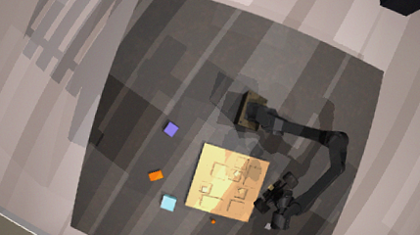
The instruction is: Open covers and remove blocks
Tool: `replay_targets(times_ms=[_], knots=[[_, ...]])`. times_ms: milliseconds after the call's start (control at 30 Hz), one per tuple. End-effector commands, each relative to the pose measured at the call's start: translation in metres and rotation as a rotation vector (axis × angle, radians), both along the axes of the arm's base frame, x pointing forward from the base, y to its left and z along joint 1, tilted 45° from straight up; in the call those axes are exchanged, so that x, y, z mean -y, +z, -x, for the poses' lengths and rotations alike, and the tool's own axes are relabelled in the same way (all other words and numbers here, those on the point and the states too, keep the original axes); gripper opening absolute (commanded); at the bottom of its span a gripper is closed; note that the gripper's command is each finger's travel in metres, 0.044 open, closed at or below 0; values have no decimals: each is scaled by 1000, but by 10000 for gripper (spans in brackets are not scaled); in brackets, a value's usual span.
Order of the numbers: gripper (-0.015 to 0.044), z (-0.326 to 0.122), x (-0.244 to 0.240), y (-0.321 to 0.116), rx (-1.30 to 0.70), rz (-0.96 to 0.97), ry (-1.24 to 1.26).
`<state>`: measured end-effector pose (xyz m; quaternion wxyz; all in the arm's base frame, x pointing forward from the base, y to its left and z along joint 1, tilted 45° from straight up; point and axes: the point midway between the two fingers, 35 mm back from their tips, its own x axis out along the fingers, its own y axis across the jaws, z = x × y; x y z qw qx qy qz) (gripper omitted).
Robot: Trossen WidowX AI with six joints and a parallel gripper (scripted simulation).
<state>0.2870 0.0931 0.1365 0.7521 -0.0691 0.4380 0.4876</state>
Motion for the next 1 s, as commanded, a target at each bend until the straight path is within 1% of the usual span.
replay_targets(times_ms=[0,400,967], knots=[[80,-2,-10,11,2,-2,-3],[80,-1,-38,40,5,-25,-2],[80,-9,-54,22,5,-21,0]])
